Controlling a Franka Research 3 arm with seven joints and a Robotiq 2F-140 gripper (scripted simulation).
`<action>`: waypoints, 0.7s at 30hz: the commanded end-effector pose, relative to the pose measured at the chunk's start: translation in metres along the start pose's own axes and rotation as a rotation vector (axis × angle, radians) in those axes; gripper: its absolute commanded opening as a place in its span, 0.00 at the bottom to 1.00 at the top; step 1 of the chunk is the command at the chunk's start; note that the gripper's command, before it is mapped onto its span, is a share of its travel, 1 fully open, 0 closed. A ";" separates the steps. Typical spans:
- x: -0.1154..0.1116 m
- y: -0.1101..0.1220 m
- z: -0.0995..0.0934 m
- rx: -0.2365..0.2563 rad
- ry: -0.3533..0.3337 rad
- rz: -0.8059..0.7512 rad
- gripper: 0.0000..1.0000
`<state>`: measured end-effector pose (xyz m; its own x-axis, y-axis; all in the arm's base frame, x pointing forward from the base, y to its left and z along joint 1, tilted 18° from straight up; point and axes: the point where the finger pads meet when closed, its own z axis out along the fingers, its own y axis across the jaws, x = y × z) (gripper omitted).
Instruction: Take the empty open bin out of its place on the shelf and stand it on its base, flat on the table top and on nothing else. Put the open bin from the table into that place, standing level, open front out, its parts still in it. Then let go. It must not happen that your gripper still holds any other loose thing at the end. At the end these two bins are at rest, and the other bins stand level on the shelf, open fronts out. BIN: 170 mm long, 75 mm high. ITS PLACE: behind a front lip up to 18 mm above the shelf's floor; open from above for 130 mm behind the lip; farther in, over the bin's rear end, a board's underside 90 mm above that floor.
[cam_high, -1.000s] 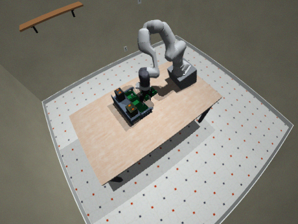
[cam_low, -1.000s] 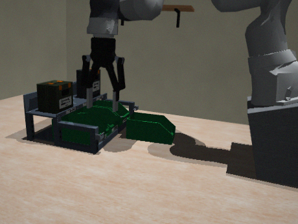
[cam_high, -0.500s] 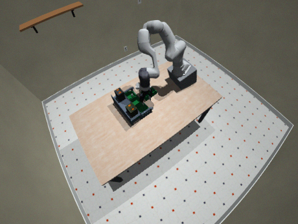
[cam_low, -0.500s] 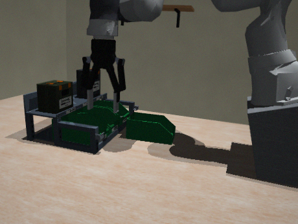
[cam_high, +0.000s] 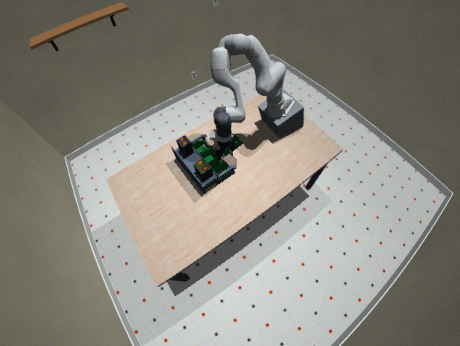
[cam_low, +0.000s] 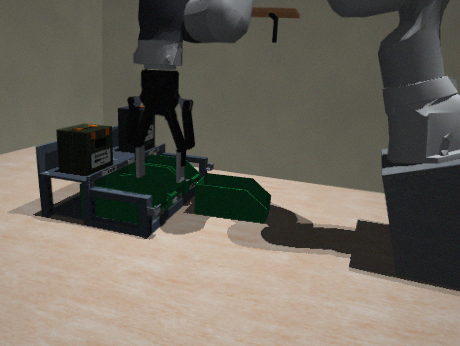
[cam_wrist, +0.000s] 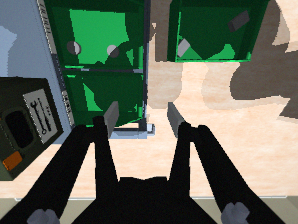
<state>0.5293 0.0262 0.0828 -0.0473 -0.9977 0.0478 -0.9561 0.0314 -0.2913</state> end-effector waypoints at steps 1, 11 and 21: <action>-0.002 -0.004 0.006 0.011 -0.005 0.012 0.57; -0.001 -0.005 0.023 0.011 -0.005 0.012 0.57; -0.001 -0.005 0.040 0.011 -0.005 0.012 0.57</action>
<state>0.5419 0.0239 0.0480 -0.0336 -0.9983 0.0484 -0.9565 0.0181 -0.2913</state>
